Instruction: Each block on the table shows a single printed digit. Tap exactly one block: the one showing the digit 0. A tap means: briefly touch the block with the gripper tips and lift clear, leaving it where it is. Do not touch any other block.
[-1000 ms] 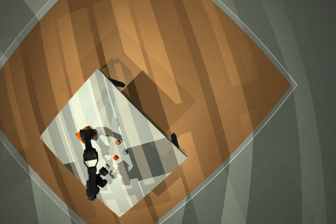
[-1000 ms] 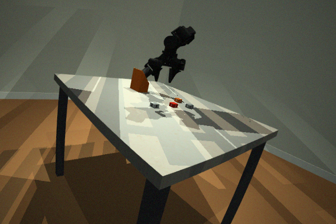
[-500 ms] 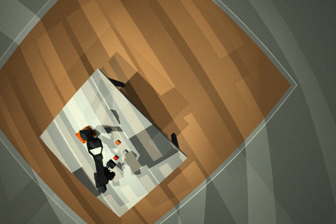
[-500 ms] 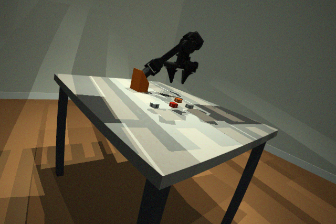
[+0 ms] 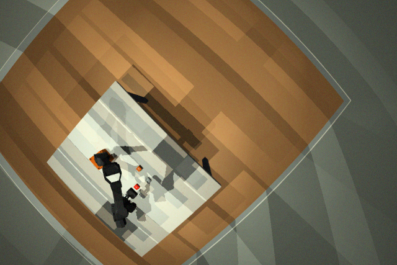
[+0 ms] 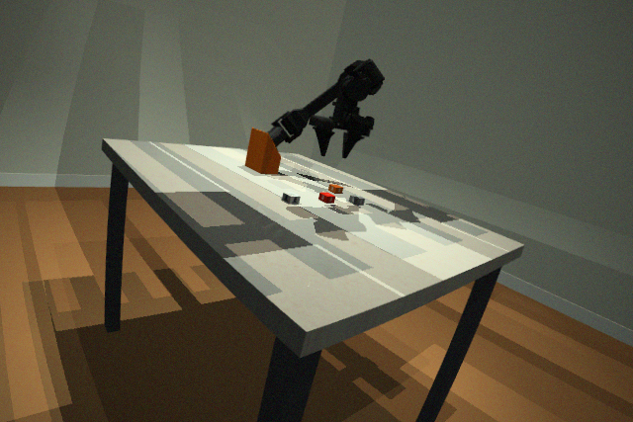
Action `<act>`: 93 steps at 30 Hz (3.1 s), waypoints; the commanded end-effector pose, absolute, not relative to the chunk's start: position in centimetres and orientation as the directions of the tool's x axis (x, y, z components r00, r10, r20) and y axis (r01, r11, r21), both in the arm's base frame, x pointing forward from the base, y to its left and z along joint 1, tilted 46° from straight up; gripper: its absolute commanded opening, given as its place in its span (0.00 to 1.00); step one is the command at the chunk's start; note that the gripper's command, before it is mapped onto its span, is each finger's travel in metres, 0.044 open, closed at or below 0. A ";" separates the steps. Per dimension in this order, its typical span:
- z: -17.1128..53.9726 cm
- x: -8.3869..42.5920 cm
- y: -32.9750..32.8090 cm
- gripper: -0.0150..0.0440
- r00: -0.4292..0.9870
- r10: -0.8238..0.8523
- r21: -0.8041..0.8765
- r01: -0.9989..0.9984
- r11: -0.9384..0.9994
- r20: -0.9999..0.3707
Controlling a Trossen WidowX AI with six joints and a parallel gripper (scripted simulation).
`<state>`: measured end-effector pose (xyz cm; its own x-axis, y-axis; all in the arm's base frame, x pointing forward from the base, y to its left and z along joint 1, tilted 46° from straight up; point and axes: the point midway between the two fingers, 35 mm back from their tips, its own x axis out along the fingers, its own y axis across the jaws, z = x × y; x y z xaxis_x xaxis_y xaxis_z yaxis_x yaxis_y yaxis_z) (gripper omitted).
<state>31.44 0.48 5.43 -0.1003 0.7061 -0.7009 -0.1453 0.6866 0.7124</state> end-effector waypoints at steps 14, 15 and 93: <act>13.9 22.8 7.6 0.93 -0.105 0.714 0.721 -0.140 0.679 -0.692; 13.9 22.8 7.6 0.93 -0.105 0.714 0.721 -0.140 0.679 -0.692; 8.2 32.1 15.4 0.29 -0.100 0.717 0.723 -0.146 0.675 -0.690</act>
